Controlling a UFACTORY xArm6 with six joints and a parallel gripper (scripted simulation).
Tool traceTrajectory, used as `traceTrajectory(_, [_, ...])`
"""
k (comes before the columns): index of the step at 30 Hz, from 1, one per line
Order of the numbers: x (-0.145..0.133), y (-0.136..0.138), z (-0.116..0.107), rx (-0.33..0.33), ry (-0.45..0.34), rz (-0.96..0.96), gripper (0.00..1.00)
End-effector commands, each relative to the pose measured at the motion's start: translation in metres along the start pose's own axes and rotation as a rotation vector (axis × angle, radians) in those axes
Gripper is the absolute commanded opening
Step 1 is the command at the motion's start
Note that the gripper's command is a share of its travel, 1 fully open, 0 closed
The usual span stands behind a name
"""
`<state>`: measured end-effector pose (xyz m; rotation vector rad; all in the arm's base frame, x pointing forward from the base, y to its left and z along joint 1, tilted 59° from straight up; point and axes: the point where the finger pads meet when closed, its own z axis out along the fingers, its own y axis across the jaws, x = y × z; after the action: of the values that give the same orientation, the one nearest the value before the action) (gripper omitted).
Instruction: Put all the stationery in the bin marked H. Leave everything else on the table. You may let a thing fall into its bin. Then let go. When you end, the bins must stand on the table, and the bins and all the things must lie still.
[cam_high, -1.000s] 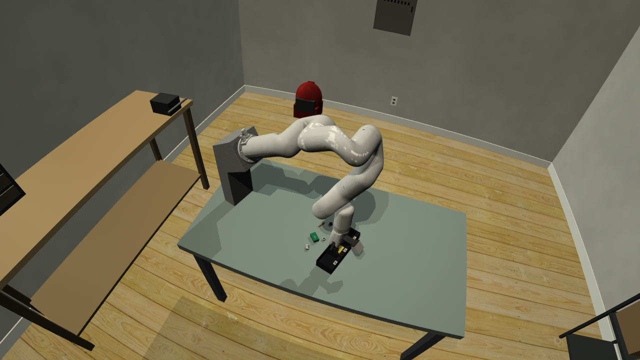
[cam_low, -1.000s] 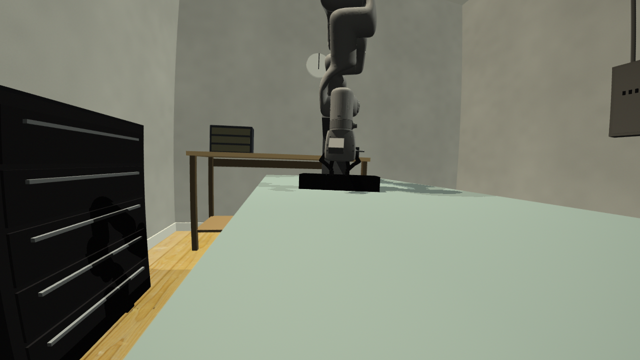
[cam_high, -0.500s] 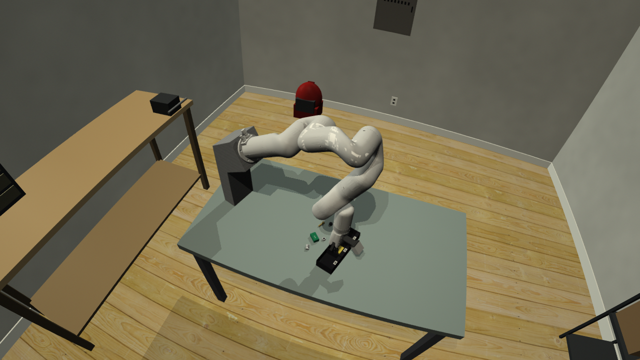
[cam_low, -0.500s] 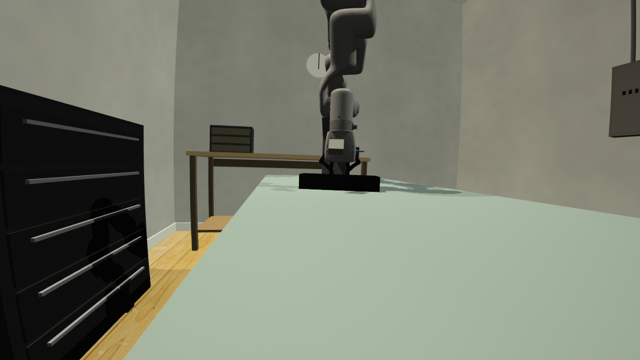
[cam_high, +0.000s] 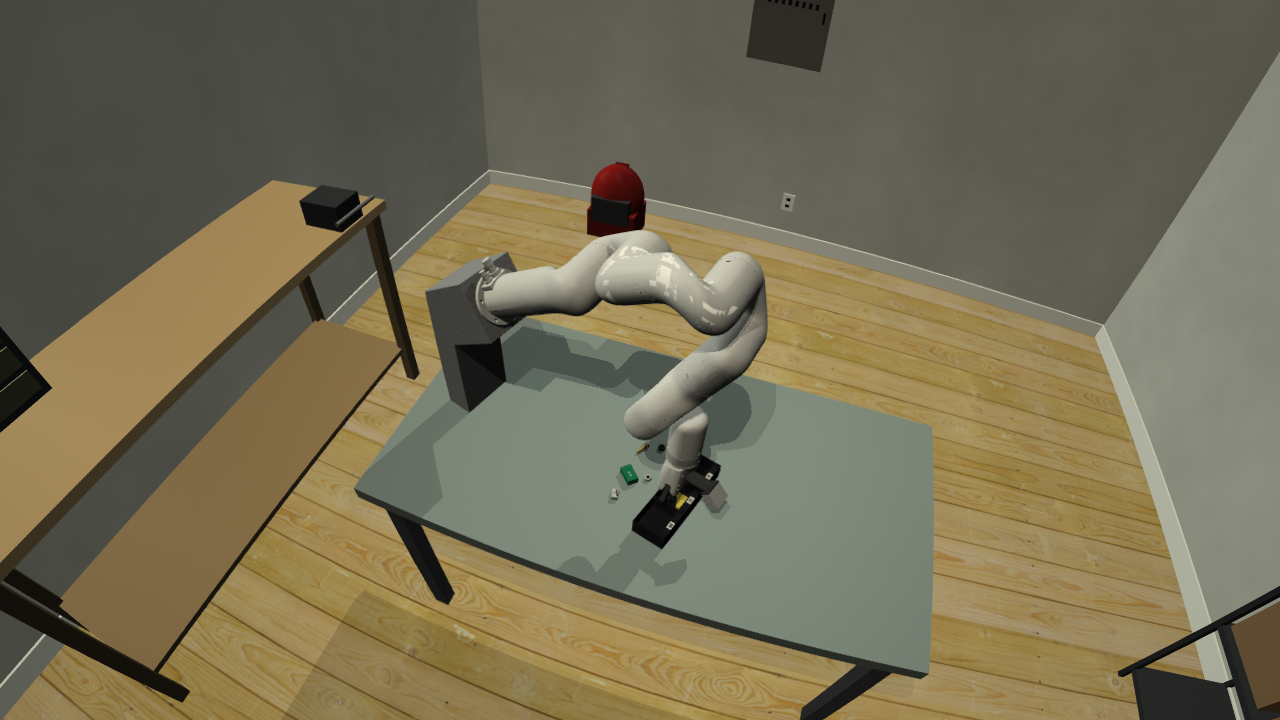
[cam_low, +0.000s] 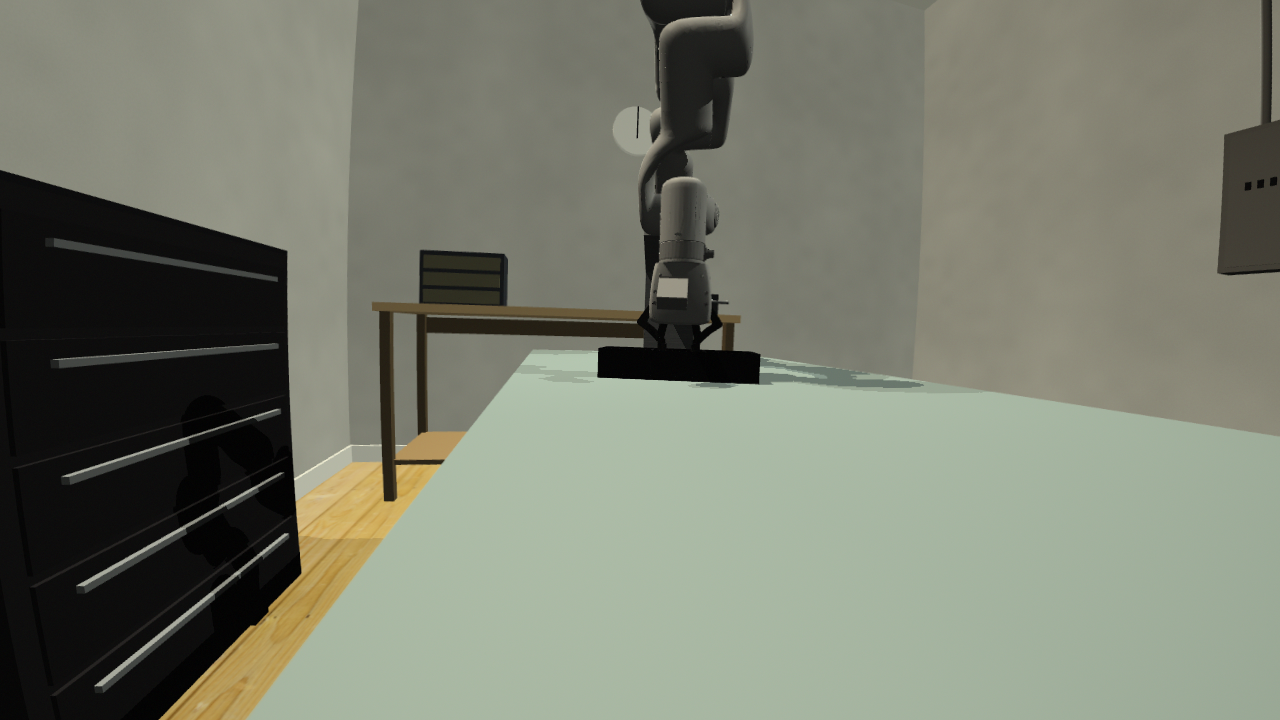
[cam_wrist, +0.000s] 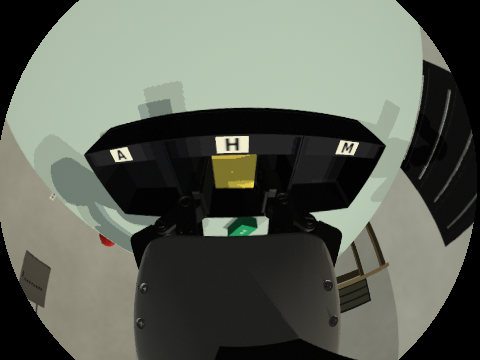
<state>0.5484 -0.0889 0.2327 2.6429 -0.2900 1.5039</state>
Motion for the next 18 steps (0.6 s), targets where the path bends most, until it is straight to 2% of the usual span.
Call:
traceTrajectory(1, [0.001,0.0,-0.003,0.0,0.002,0.0,0.47])
traceTrajectory(18, [0.001,0.0,-0.023,0.0,0.002,0.0,0.47])
